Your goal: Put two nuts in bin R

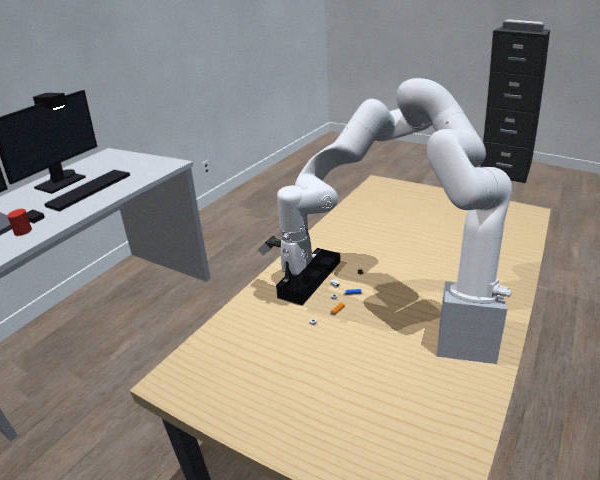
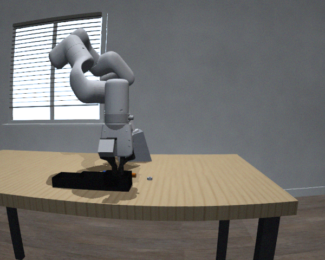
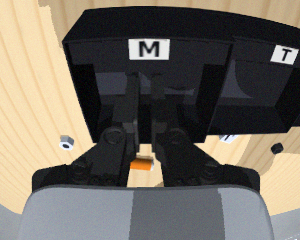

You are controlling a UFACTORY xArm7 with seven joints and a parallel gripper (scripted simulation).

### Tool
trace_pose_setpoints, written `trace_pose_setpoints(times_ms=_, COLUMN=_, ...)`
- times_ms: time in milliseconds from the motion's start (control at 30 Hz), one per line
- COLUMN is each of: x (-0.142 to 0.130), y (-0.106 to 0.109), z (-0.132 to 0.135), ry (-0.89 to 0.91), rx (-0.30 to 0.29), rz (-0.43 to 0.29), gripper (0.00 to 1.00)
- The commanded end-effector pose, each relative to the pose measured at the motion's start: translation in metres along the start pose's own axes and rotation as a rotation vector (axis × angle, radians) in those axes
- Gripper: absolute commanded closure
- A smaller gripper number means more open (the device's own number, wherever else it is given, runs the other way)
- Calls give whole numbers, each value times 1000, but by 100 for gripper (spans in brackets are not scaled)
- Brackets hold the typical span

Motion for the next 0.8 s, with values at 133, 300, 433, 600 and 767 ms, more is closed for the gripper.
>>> trace_pose_setpoints(times_ms=133, x=1, y=9, z=-1, ry=0, rx=1, rz=4, gripper=93)
trace_pose_setpoints(times_ms=300, x=1, y=16, z=-1, ry=0, rx=1, rz=4, gripper=93)
trace_pose_setpoints(times_ms=433, x=1, y=32, z=-1, ry=0, rx=1, rz=4, gripper=93)
trace_pose_setpoints(times_ms=600, x=1, y=48, z=-1, ry=0, rx=1, rz=4, gripper=93)
trace_pose_setpoints(times_ms=767, x=1, y=64, z=-1, ry=0, rx=1, rz=4, gripper=93)
Point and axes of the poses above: the point where the finger pads meet when closed, its own y axis back along the fingers, its own z axis across the jaws, x = y × z, the point moved 1 cm from there along y, back along the fingers, and after that the axes turned 1 degree about y, right-handed, at the moved point
